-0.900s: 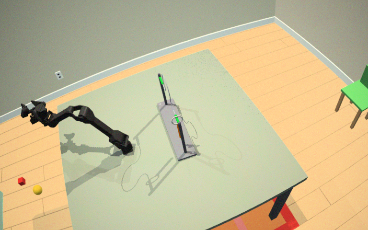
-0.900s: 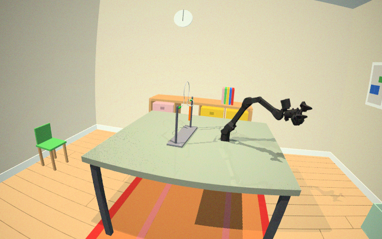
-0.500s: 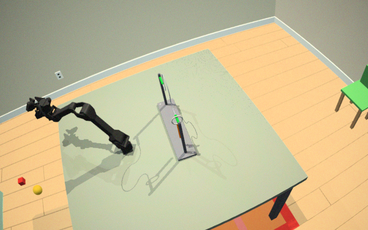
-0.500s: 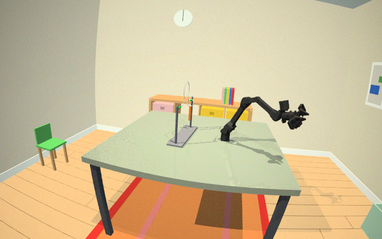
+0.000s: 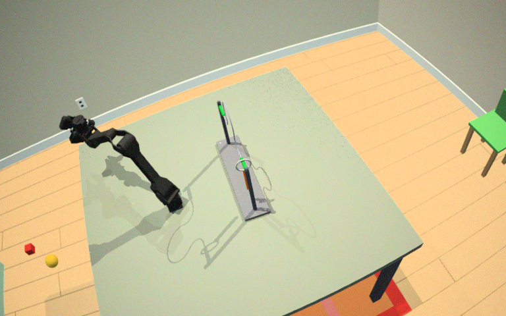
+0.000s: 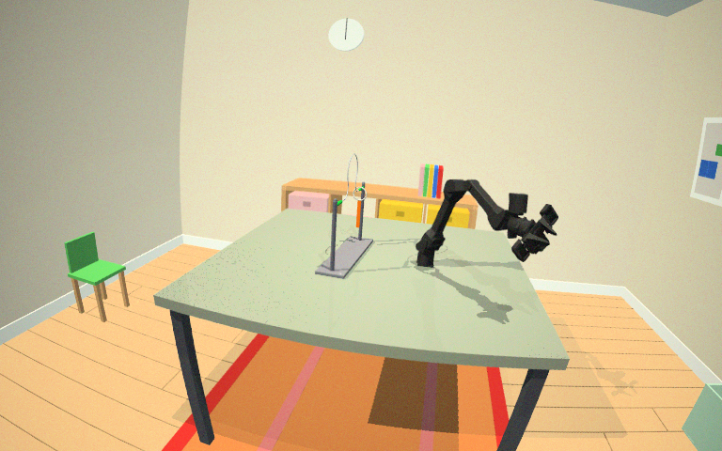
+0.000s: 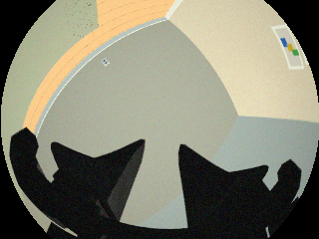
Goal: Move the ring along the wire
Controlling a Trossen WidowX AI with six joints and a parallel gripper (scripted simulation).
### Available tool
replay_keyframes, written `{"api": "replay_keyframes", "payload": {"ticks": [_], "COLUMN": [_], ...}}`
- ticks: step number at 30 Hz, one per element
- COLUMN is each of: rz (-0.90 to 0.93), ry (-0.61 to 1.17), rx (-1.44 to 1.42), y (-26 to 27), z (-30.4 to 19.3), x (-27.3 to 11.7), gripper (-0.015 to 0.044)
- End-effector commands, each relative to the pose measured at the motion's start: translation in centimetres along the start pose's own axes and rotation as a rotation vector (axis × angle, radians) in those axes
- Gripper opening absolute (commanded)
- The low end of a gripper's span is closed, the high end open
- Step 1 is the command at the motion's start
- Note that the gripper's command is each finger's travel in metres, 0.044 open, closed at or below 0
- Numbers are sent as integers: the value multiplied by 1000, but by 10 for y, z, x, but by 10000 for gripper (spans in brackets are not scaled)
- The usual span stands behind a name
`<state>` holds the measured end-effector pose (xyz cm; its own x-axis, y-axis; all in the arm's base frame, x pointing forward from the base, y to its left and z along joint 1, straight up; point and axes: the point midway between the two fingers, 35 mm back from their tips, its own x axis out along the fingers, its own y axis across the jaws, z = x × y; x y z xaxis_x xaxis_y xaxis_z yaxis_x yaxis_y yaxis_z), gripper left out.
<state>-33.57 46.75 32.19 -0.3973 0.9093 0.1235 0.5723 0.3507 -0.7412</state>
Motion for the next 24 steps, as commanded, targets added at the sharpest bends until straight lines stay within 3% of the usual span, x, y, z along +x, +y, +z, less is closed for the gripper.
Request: {"api": "replay_keyframes", "payload": {"ticks": [1, 12, 24], "rz": [71, 257, 459], "ry": [-4, 12, 76], "rx": [64, 241, 488], "y": [41, 140, 237], "z": [-29, -91, -151], "x": [0, -17, -68], "gripper": [160, 160, 160]}}
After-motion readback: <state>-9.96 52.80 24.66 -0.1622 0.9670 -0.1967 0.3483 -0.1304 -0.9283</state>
